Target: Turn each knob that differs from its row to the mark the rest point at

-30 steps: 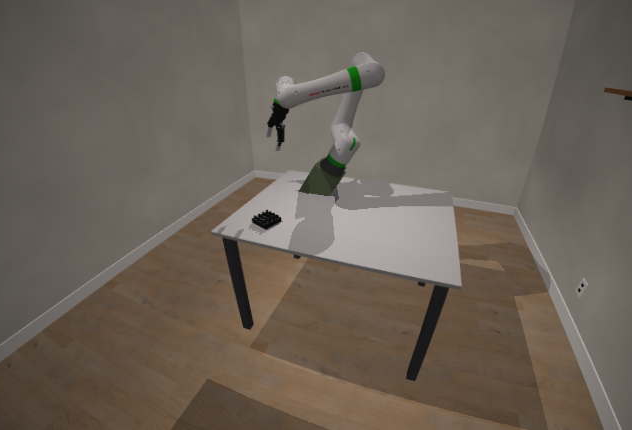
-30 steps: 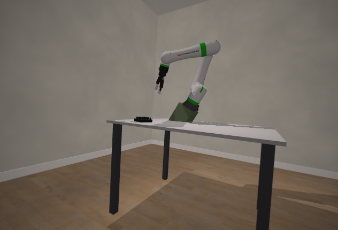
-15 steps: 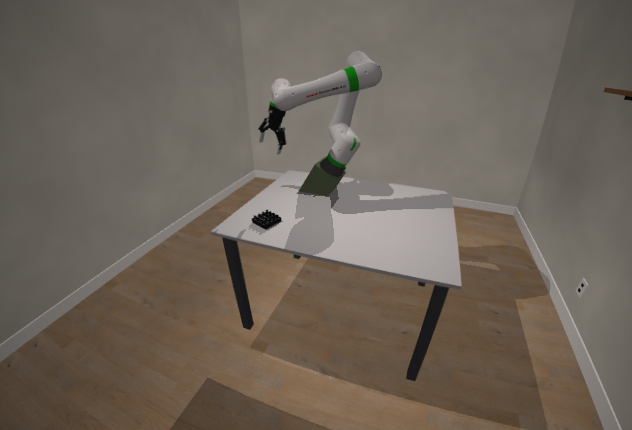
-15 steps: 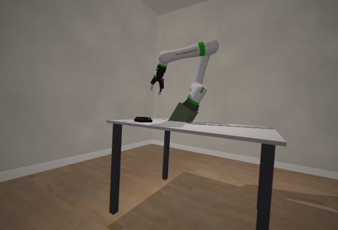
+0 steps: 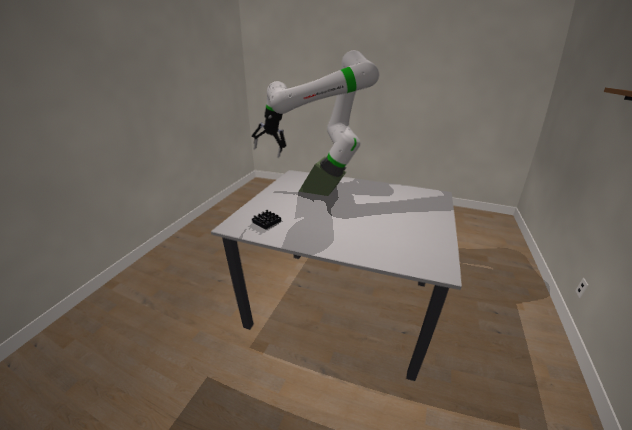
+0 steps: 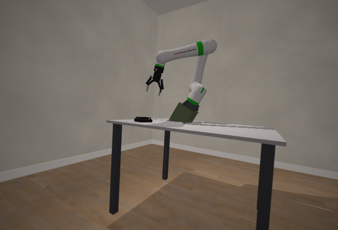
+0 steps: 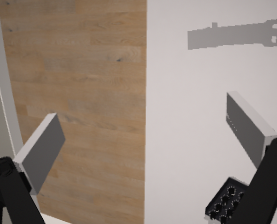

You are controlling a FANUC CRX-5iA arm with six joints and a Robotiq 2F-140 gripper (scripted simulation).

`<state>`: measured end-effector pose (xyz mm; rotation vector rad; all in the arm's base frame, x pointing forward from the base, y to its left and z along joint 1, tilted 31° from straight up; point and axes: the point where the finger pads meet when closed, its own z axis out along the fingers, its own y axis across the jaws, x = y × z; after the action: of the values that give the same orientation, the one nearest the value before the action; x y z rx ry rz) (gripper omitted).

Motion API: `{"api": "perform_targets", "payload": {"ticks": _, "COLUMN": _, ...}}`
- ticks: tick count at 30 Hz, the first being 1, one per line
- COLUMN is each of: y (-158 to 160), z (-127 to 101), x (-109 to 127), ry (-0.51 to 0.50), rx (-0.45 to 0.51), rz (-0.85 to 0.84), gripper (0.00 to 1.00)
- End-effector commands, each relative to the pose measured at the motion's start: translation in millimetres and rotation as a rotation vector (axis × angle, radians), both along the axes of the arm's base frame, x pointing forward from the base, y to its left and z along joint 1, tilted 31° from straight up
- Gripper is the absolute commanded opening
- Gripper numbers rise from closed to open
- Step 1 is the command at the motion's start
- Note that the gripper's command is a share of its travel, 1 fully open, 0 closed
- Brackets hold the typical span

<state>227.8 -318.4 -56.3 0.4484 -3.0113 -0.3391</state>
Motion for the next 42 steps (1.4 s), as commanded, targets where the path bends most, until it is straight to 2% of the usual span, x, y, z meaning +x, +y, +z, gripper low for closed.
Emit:
{"api": "perform_targets", "payload": {"ticks": 1, "y": 8.0, "z": -4.1, "x": 16.3, "ry": -0.043, "rx": 0.039, "rz": 0.145, "gripper": 1.00}}
{"api": "perform_targets", "payload": {"ticks": 6, "y": 16.3, "z": -7.9, "x": 30.8, "ry": -0.080, "rx": 0.066, "rz": 0.275, "gripper": 1.00}}
{"api": "perform_targets", "payload": {"ticks": 8, "y": 16.3, "z": -7.9, "x": 30.8, "ry": -0.080, "rx": 0.066, "rz": 0.275, "gripper": 1.00}}
{"api": "perform_targets", "payload": {"ticks": 9, "y": 21.4, "z": -10.1, "x": 39.3, "ry": -0.103, "rx": 0.081, "rz": 0.350, "gripper": 1.00}}
{"api": "perform_targets", "payload": {"ticks": 23, "y": 47.3, "z": -20.2, "x": 77.6, "ry": -0.212, "rx": 0.149, "rz": 0.702, "gripper": 1.00}}
{"api": "perform_targets", "payload": {"ticks": 25, "y": 47.3, "z": -20.2, "x": 77.6, "ry": -0.212, "rx": 0.149, "rz": 0.702, "gripper": 1.00}}
{"api": "perform_targets", "payload": {"ticks": 26, "y": 53.4, "z": -22.4, "x": 85.7, "ry": -0.237, "rx": 0.163, "rz": 0.777, "gripper": 1.00}}
{"api": "perform_targets", "payload": {"ticks": 40, "y": 83.7, "z": -32.4, "x": 121.9, "ry": -0.359, "rx": 0.222, "rz": 1.126, "gripper": 1.00}}
{"api": "perform_targets", "payload": {"ticks": 42, "y": 83.7, "z": -32.4, "x": 121.9, "ry": -0.359, "rx": 0.222, "rz": 1.126, "gripper": 1.00}}
